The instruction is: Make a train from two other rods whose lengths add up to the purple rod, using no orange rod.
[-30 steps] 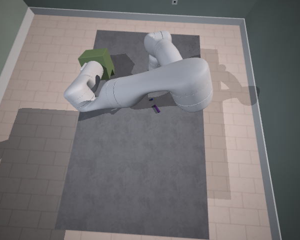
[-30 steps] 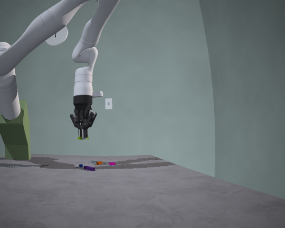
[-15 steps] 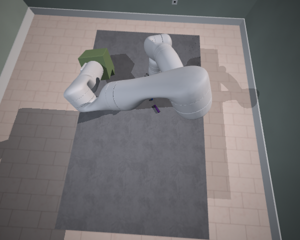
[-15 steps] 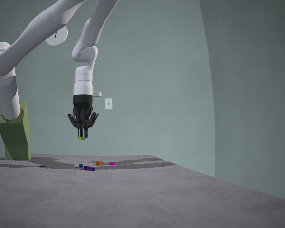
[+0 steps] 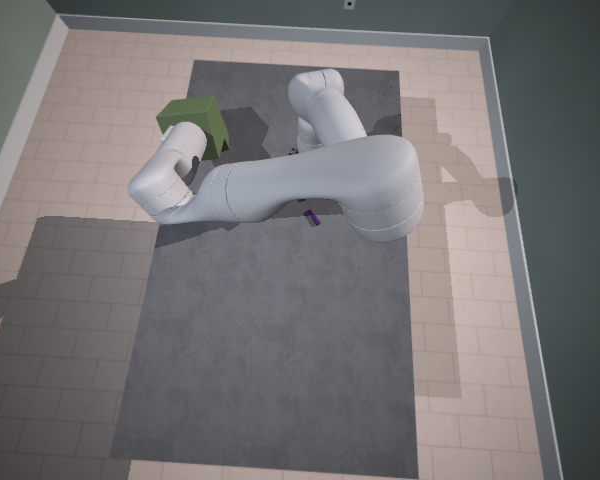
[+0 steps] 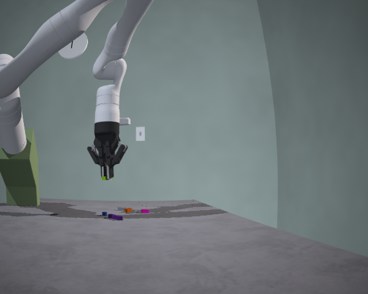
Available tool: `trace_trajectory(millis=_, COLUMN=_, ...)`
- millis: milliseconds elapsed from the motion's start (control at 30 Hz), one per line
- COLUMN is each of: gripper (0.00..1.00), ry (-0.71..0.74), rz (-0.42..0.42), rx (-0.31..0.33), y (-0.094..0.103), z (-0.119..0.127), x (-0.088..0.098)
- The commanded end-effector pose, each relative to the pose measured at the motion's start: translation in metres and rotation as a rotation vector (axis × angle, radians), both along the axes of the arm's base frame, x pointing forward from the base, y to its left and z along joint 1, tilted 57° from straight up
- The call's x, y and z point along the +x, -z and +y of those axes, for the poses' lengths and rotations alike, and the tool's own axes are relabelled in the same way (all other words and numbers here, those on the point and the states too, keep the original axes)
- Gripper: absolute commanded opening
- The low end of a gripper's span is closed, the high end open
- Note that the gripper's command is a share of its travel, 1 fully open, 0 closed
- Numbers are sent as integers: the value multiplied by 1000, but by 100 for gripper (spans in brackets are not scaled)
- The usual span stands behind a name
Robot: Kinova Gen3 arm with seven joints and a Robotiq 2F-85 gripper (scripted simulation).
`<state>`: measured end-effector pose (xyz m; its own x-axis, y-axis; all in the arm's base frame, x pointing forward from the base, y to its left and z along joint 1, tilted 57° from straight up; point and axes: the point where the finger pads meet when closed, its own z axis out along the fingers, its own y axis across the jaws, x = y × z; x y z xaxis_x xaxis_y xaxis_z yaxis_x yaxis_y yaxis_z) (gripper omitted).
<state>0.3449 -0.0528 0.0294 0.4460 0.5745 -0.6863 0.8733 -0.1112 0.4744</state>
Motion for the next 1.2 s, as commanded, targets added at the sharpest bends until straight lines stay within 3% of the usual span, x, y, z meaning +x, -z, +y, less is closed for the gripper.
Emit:
trace_trajectory(millis=0, gripper=5, ry=-1, rz=-1, rx=1, y=0, z=1, x=0)
trace_trajectory(millis=500, gripper=5, ry=-1, rz=0, rx=1, y=4, z=-5, x=2)
trace_trajectory(millis=1167, gripper=5, ry=-1, rz=0, rx=1, y=42, z=-61, x=16)
